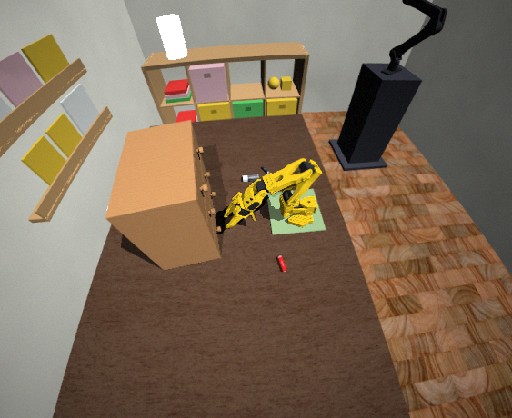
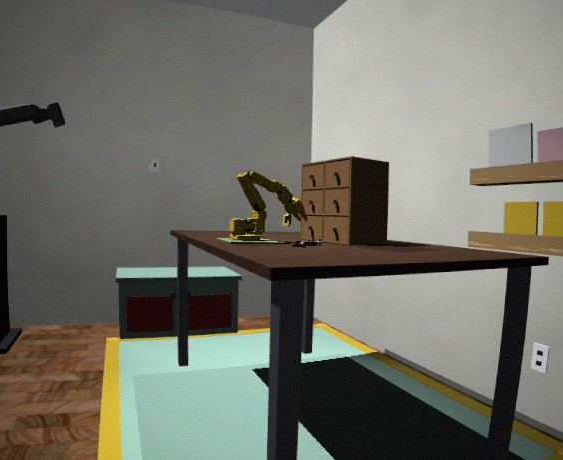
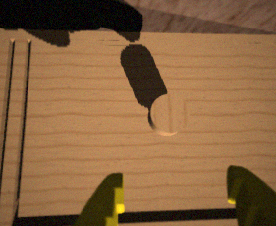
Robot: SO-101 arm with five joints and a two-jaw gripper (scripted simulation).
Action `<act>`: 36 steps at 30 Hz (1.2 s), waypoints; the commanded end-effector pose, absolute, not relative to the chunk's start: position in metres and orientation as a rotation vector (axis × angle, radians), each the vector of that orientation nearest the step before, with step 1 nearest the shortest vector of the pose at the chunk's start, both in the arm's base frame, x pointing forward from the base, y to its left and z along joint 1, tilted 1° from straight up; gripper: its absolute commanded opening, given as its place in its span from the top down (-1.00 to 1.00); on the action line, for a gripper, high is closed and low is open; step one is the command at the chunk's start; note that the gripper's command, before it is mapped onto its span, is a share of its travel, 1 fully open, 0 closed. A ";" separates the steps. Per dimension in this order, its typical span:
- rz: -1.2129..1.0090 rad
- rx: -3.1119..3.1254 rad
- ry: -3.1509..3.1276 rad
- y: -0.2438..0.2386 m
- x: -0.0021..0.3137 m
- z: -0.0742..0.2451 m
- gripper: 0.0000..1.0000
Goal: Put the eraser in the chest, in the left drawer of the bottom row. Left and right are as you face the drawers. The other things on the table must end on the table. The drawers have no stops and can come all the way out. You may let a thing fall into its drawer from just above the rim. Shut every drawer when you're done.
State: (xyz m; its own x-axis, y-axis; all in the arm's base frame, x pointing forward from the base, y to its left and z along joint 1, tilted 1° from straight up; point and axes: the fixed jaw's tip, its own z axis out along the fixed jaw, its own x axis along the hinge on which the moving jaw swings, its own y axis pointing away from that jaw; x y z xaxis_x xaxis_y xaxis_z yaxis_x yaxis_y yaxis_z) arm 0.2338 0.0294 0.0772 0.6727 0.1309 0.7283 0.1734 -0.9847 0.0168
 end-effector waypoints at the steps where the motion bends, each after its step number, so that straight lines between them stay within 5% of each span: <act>1: -1.220 -2.819 -0.281 0.032 0.234 0.076 0.57; 36: -1.218 -2.815 -0.289 0.036 0.245 0.068 0.57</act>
State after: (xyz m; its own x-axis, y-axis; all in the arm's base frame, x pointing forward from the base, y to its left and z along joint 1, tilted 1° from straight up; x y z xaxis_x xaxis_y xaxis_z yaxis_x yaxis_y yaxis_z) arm 0.2365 0.0322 0.0711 0.6778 0.1387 0.7220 0.1834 -0.9829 0.0166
